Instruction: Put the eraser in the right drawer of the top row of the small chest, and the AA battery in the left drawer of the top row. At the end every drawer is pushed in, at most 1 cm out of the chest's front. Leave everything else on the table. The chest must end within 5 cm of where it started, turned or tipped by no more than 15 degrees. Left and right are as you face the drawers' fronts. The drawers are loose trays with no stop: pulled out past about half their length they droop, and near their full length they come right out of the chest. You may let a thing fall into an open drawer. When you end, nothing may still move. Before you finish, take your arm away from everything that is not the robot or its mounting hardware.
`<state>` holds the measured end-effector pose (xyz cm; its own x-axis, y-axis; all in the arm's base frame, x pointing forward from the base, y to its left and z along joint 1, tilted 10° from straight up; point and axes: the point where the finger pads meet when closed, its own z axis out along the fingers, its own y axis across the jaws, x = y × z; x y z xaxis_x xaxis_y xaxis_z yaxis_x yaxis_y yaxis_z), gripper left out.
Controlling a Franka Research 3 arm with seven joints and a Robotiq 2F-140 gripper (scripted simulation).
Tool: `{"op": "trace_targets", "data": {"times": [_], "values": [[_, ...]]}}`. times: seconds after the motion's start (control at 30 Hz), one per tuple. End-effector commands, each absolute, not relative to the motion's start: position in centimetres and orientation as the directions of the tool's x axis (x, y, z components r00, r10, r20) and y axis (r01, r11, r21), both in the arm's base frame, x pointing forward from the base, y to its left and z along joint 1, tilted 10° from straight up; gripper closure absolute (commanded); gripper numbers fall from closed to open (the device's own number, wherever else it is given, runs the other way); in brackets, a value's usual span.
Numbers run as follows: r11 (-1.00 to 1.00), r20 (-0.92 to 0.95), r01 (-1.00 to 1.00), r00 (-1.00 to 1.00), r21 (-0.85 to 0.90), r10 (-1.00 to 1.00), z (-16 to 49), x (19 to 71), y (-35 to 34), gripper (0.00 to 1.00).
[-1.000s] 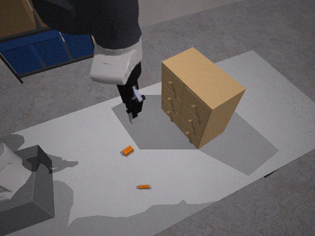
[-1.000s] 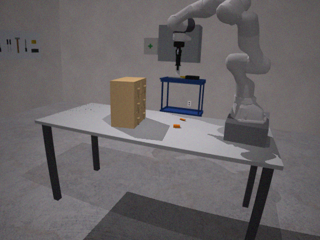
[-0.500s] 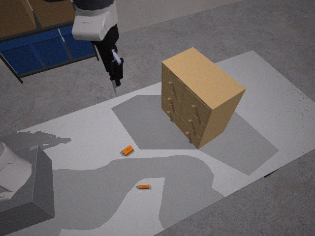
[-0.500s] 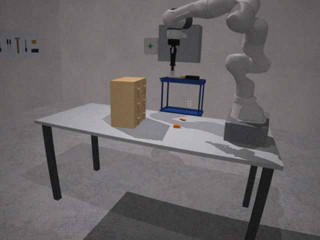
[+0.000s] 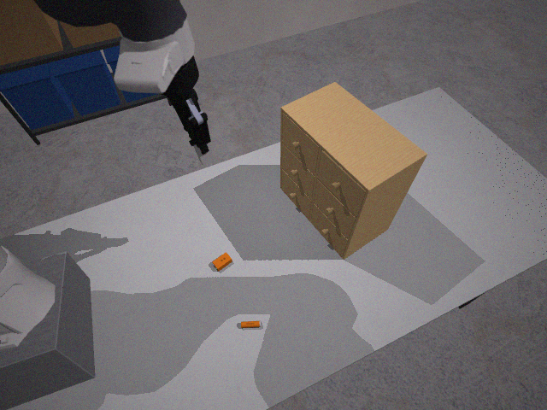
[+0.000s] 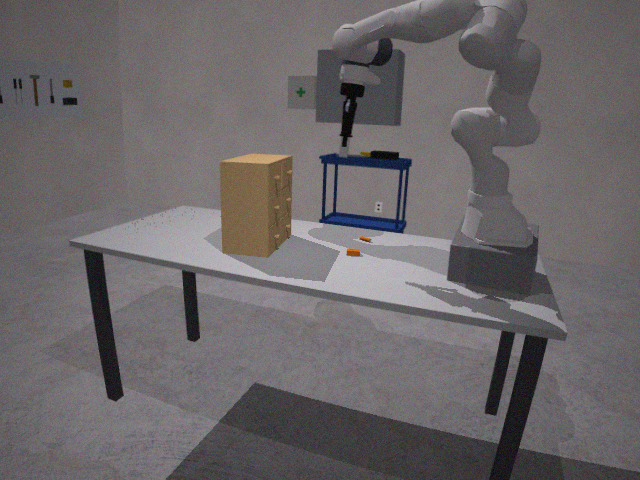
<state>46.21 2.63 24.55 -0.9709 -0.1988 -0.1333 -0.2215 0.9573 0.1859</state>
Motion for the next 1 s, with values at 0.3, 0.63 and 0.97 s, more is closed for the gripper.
{"op": "trace_targets", "data": {"times": [0.3, 0.63, 0.97], "values": [[0.957, -0.465, -0.235, -0.876, 0.172, -0.132, 22.0, 50.2, 3.6, 1.00], [0.957, -0.665, -0.235, -0.744, 0.172, -0.064, 19.8, 52.6, 4.6, 1.00], [0.957, -0.807, -0.235, -0.590, 0.172, 0.000, 17.8, 54.7, 5.5, 1.00]]}}
